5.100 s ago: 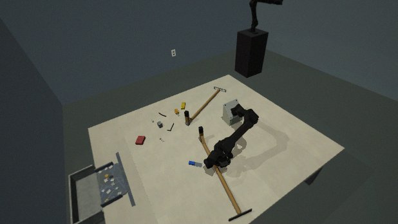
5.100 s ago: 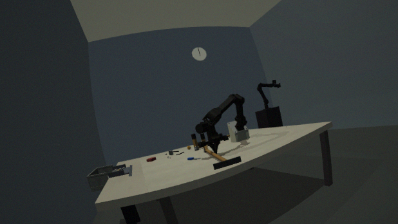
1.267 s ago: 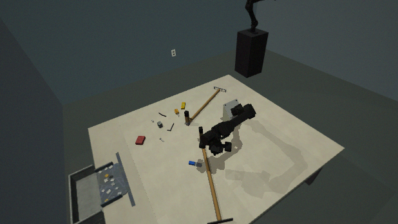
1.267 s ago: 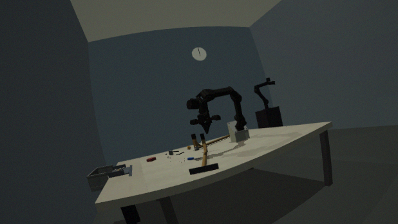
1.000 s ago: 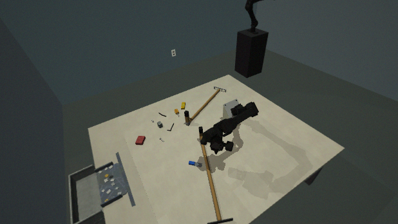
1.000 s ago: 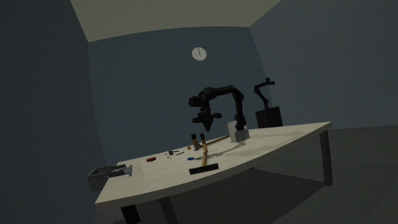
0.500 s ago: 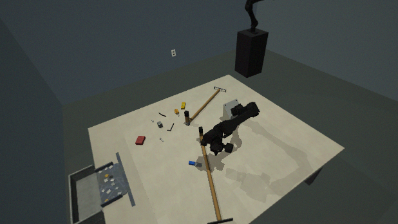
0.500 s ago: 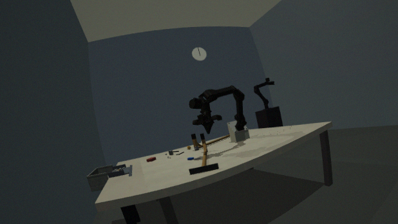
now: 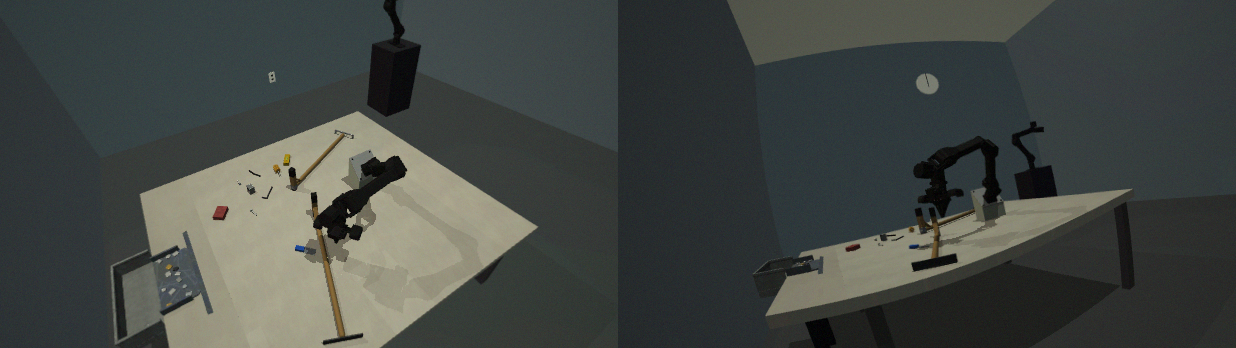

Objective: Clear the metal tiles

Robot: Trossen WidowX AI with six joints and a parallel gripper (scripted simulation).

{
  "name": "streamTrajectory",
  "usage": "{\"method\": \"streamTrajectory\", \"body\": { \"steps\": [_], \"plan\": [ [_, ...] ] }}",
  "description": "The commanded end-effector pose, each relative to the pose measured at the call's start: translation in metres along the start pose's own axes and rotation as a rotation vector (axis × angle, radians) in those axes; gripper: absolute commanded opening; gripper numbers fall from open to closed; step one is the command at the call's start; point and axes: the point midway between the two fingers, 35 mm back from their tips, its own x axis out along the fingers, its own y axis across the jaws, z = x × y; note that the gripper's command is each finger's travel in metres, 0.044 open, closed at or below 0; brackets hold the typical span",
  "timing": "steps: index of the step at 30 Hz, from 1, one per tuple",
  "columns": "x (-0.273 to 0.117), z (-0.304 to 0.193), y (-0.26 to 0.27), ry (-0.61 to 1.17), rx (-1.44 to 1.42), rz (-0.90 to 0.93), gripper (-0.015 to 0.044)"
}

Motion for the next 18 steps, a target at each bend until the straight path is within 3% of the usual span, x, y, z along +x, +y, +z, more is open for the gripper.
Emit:
{"method": "streamTrajectory", "body": {
  "steps": [1,18],
  "plan": [
    [0.012,-0.003,-0.001,0.004,0.005,-0.003,0.0],
    [0.054,-0.012,0.0,0.001,0.005,-0.002,0.0]
  ]
}}
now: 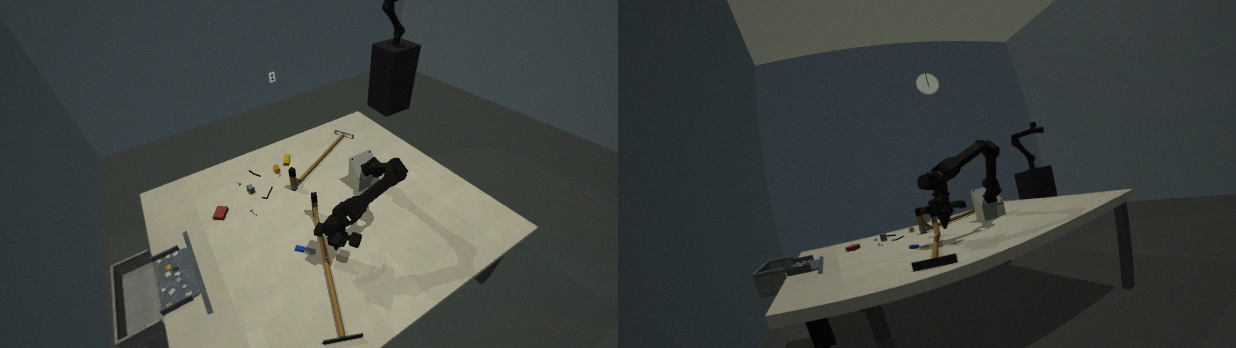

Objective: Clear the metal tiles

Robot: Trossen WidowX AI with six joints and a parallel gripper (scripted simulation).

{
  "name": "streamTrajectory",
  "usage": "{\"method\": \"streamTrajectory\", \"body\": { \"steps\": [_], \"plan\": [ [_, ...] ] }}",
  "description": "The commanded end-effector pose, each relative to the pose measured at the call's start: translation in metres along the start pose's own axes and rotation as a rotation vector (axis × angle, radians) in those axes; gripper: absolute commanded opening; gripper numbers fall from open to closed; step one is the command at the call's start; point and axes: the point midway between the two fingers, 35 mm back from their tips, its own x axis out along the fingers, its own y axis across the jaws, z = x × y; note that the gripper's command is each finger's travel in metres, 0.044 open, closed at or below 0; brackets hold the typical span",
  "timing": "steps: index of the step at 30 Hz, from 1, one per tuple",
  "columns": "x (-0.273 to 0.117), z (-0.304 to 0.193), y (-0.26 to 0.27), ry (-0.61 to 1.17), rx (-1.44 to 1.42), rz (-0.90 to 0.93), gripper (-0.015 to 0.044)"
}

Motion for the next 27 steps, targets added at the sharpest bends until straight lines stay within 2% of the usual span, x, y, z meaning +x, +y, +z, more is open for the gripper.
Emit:
{"method": "streamTrajectory", "body": {
  "steps": [1,18,27],
  "plan": [
    [0.011,-0.004,0.0,0.002,0.006,-0.002,0.0],
    [0.051,-0.018,0.006,-0.007,0.009,0.005,0.0],
    [0.054,-0.016,0.004,-0.008,0.009,0.005,0.0]
  ]
}}
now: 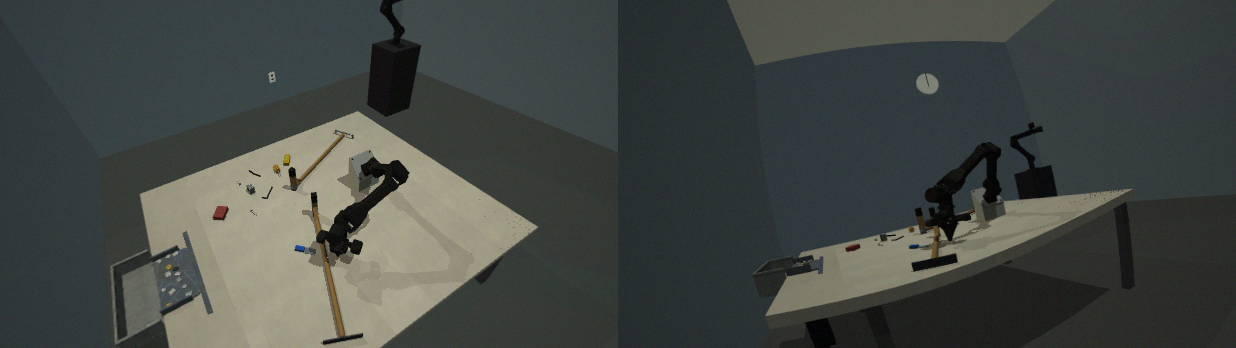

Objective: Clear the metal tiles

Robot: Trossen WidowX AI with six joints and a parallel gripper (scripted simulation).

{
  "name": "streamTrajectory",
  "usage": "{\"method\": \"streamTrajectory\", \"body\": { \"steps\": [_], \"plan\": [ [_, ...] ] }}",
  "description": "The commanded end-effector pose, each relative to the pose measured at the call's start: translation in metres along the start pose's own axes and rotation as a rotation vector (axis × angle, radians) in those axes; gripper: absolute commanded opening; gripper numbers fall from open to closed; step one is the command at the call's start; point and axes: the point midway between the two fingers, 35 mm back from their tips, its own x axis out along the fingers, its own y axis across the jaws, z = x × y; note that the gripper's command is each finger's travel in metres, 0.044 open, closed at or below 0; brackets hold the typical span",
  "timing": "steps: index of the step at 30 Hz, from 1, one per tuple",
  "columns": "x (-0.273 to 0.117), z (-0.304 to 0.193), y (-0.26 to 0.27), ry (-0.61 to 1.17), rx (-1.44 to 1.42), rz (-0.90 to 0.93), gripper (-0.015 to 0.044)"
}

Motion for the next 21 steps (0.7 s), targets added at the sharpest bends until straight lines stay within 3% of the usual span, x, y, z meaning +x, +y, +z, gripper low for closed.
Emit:
{"method": "streamTrajectory", "body": {
  "steps": [1,21],
  "plan": [
    [0.002,0.002,-0.003,0.0,0.004,-0.004,0.0],
    [0.004,0.015,-0.018,0.001,0.003,-0.005,0.0]
  ]
}}
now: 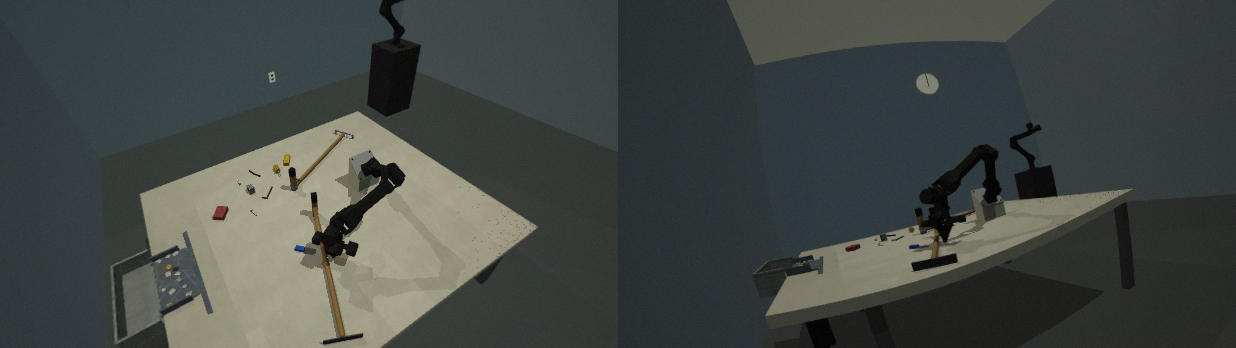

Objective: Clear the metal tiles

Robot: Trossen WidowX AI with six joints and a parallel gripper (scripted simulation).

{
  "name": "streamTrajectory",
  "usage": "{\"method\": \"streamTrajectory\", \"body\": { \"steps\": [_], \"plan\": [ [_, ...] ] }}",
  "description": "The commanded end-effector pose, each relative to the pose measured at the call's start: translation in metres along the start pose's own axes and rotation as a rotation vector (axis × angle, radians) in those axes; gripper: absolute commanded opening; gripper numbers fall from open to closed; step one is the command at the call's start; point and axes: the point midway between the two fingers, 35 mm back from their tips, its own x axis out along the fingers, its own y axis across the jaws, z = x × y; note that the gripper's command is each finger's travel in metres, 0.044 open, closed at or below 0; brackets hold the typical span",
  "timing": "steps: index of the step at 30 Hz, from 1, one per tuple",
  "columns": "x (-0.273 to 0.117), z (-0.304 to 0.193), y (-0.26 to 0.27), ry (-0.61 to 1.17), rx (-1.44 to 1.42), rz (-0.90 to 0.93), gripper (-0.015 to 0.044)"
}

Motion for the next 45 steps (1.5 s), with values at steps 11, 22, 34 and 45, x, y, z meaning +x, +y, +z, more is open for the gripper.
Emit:
{"method": "streamTrajectory", "body": {
  "steps": [11,22,34,45],
  "plan": [
    [0.003,0.008,-0.011,0.003,-0.003,0.003,0.0],
    [0.004,0.015,-0.02,0.003,-0.003,0.003,0.0],
    [0.006,0.021,-0.03,0.003,-0.003,0.002,0.0],
    [0.007,0.027,-0.039,0.003,-0.004,0.002,0.0]
  ]
}}
